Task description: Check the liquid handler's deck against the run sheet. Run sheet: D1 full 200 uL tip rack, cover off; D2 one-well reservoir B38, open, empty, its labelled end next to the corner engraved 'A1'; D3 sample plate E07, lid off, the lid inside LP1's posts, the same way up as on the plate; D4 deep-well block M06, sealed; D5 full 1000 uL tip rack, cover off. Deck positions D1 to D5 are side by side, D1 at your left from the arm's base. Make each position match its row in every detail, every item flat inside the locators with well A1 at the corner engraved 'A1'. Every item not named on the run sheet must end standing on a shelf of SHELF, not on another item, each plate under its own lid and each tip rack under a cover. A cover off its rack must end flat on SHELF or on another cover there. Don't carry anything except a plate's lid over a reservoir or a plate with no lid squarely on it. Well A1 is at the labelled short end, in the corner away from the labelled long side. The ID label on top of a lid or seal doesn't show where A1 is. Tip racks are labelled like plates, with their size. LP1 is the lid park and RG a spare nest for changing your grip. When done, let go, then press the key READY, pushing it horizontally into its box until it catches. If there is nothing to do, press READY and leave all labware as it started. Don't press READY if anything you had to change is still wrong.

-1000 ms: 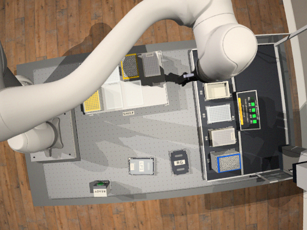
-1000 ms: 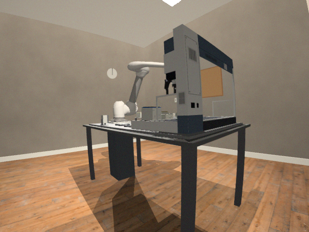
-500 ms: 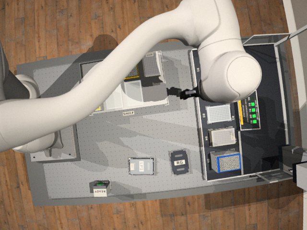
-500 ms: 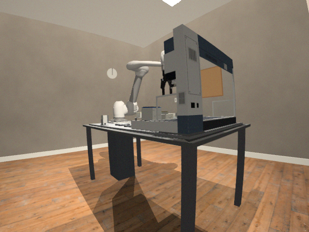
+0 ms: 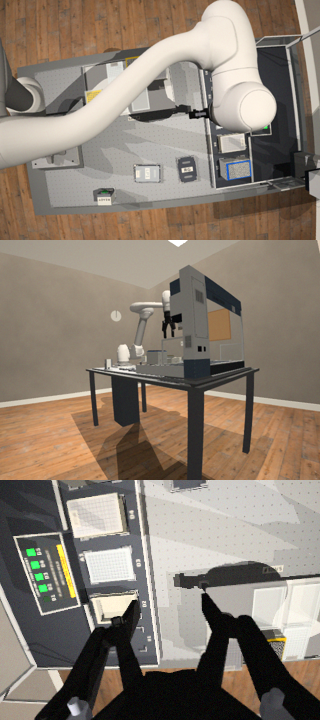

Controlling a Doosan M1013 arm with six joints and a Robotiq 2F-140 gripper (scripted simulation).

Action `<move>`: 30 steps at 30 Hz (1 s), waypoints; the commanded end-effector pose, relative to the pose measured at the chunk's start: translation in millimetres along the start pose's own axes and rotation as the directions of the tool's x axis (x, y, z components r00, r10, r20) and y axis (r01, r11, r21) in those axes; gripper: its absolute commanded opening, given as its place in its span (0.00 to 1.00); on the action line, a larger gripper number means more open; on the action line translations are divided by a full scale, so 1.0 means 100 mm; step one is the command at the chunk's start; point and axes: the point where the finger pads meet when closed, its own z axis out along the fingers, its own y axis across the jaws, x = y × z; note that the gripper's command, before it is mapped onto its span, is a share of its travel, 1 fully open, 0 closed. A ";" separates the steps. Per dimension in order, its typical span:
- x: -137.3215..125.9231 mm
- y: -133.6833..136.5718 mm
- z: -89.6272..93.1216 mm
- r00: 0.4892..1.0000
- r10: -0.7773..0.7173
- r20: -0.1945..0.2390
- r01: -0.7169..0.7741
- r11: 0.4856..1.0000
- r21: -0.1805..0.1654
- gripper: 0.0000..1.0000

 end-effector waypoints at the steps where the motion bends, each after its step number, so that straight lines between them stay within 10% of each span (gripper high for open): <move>1: 0.12 0.00 -0.01 1.000 0.000 0.001 0.000 1.000 0.002 0.66; 30: 0.36 0.91 -0.01 1.000 0.000 0.001 0.000 1.000 0.001 0.66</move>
